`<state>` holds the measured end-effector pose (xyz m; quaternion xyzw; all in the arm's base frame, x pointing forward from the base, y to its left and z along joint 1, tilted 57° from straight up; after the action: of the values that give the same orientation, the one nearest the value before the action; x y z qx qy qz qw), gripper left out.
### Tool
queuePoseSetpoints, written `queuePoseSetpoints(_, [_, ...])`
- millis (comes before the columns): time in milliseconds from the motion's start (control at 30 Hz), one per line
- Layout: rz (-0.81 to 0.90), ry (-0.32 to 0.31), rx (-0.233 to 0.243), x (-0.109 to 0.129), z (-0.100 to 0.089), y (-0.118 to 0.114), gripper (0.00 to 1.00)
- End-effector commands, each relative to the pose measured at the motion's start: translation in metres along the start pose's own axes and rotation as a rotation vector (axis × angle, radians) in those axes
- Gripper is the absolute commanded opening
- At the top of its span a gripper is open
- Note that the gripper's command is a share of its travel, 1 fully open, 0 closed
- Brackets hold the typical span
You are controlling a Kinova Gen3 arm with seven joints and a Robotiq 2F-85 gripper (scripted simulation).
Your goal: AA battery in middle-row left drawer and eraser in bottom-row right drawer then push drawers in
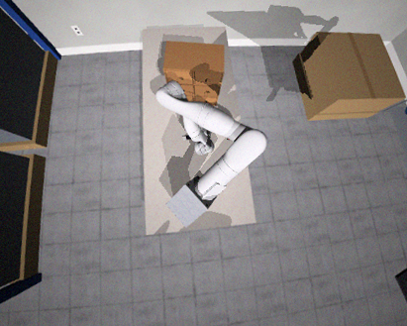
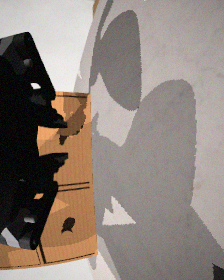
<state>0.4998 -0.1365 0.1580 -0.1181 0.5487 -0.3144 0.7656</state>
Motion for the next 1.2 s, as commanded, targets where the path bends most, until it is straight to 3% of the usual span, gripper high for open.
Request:
queuePoseSetpoints(0, [0.001,-0.001,0.000,-0.0009,0.0002,0.0004,0.33])
queuePoseSetpoints(1167, [0.001,-0.001,0.000,-0.0029,0.0057,0.0006,0.33])
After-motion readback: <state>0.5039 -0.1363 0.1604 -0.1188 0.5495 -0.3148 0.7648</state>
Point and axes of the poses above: the point where the finger pads meet when closed, its own z axis out along the fingers, its own y axis across the jaws, x = y × z, the point moved 5 cm from there along -z, back along the fingers, and after that the axes turned 5 degrees about z, right-handed, at the moved point
